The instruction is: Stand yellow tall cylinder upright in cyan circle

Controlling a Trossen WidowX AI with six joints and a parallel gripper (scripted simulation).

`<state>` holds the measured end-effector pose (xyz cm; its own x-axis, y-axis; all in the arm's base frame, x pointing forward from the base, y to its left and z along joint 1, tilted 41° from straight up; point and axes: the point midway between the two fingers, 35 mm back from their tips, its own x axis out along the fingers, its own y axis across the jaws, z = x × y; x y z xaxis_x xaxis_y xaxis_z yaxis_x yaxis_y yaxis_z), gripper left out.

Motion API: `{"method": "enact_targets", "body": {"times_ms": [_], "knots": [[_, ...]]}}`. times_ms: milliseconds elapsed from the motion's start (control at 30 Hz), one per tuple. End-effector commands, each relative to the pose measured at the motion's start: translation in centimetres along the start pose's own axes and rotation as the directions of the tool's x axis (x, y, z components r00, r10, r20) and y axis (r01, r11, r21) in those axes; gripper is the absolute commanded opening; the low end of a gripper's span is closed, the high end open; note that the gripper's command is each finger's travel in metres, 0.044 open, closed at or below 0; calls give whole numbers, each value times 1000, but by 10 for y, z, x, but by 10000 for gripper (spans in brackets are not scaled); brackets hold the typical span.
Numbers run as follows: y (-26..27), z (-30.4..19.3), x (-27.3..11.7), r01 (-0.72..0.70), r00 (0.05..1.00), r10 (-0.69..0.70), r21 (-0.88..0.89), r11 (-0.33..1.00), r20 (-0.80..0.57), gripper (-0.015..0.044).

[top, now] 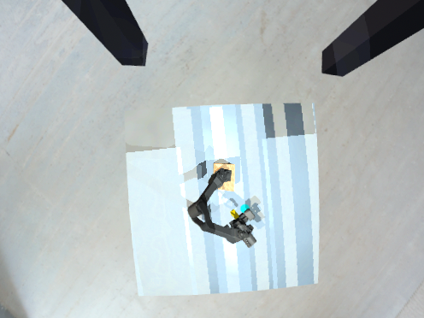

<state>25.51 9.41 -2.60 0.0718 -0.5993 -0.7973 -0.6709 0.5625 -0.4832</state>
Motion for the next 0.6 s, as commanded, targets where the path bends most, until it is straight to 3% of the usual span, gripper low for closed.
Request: {"method": "enact_targets", "body": {"times_ms": [0, 567], "knots": [[10, 7, 0, 1, 1000, -1, -94, 996, -3, 105], [58, 24, 5, 14, 999, -30, -462, 887, -27, 105]]}}
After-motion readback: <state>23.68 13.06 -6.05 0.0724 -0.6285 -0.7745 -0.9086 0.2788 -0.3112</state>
